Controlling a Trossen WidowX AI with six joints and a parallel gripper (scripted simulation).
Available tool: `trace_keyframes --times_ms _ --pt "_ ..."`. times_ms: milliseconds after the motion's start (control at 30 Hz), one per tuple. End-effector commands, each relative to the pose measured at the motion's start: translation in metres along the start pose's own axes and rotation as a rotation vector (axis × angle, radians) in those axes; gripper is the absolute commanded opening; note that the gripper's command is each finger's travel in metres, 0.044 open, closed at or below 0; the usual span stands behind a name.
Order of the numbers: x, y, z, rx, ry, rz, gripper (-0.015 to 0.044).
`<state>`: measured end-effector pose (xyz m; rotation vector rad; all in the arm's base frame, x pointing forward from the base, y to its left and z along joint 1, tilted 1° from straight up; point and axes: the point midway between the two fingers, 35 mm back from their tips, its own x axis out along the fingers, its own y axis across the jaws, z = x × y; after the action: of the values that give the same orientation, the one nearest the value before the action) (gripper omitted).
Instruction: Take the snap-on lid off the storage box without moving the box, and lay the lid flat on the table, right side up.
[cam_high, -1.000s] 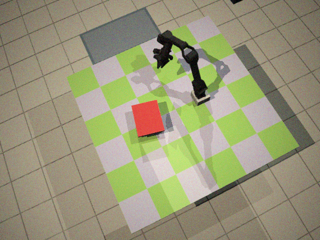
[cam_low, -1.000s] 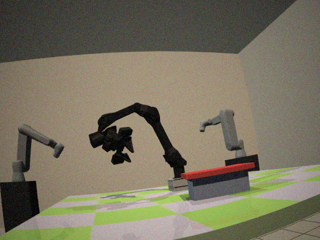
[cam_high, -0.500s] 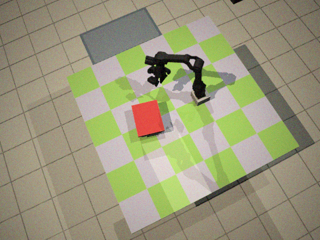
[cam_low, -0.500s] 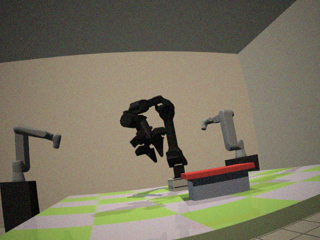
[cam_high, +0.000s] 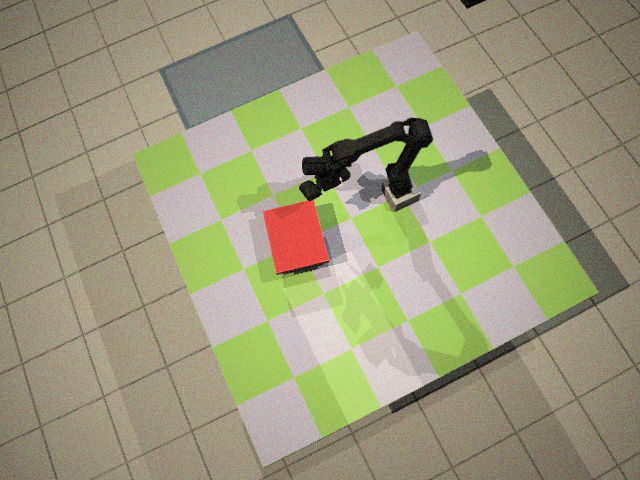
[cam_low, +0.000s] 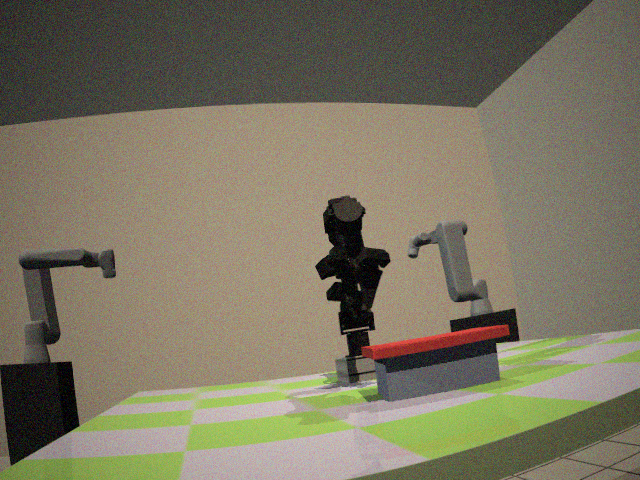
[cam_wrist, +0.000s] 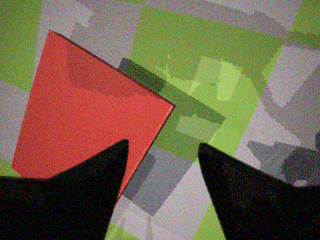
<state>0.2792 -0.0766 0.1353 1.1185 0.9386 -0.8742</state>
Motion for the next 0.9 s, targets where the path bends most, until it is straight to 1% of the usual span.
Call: trace_keyframes --times_ms 0,167,233,333,867 --pt "-0.009 0.017 -0.048 0.167 -0.133 0.18 0.0235" --pt "-0.024 0.024 -0.087 0.336 -0.14 0.391 0.0235" --pt "-0.026 0.025 -0.091 0.356 -0.135 0.414 0.0235" --pt "-0.032 0.025 -0.104 0.424 -0.109 0.492 0.0235" --pt "-0.032 0.025 -0.105 0.43 -0.107 0.498 0.0235"
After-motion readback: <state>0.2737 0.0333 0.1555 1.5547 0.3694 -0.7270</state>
